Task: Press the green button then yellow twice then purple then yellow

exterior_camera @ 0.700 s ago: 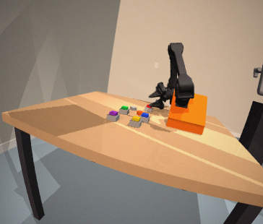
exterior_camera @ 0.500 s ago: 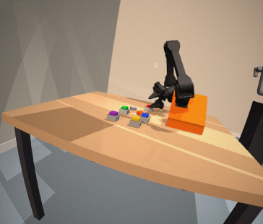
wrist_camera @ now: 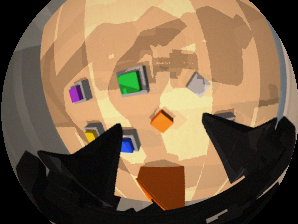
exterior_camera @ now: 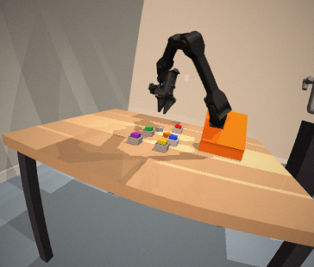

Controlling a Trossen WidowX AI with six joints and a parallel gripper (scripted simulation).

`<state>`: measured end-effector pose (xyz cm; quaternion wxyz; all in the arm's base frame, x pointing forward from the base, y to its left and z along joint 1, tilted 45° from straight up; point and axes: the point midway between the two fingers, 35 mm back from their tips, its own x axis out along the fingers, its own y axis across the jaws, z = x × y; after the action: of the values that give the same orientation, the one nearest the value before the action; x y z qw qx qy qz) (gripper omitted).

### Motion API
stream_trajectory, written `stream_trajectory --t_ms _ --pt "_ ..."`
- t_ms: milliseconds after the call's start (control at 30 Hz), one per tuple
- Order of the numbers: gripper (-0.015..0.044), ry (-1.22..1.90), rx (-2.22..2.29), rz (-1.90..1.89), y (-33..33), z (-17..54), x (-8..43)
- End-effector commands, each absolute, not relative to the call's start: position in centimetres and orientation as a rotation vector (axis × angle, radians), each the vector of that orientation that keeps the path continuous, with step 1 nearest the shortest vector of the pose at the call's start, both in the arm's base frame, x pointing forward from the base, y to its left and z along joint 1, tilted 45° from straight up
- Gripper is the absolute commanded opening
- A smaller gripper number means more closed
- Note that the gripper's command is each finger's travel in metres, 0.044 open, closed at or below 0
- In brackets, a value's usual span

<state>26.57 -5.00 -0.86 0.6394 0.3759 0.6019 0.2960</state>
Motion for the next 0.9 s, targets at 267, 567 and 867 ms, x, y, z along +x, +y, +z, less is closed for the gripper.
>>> stream_trajectory --t_ms 267,567,867 --pt "0.0374 1.434 0.625 0.588 -2.0 4.7 30.2" --pt "0.0138 1.433 0.628 0.591 2.2 0.6 30.5" --pt "0.0020 1.433 0.628 0.591 2.2 0.6 30.5"
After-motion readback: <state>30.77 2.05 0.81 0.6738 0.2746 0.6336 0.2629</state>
